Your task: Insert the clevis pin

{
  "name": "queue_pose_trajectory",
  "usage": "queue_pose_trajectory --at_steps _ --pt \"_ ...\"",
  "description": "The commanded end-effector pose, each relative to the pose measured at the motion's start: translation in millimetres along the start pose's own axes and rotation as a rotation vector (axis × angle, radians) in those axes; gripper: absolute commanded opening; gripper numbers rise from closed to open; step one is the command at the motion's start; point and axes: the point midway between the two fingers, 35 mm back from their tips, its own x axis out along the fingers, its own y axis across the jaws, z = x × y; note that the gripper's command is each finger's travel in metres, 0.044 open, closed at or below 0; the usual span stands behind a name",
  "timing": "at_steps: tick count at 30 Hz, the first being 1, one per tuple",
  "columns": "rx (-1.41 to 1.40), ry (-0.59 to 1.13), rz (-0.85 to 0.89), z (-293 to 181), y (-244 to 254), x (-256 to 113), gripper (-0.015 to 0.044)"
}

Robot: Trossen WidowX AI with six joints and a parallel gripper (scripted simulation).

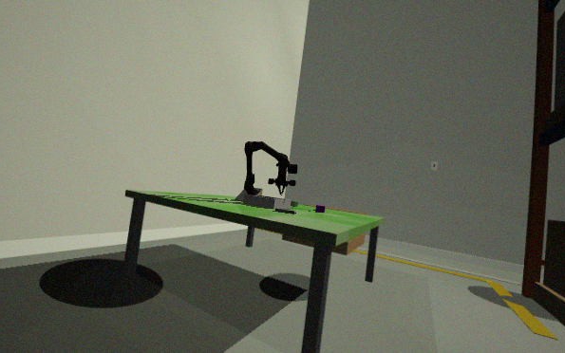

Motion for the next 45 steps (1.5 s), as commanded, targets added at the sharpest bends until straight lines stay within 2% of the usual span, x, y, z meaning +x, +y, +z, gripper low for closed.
queue_pose_trajectory --at_steps 1,26,33,45 --pt "0.063 -0.027 0.014 -7.6 12.0 -0.7 0.0000" --pt "0.564 -0.201 0.125 -48.6 113.3 -8.9 0.0000" --pt "0.576 -0.224 0.121 -49.0 115.0 -10.3 0.0000" --pt "0.586 -0.459 0.055 -54.2 116.9 -10.2 0.0000"
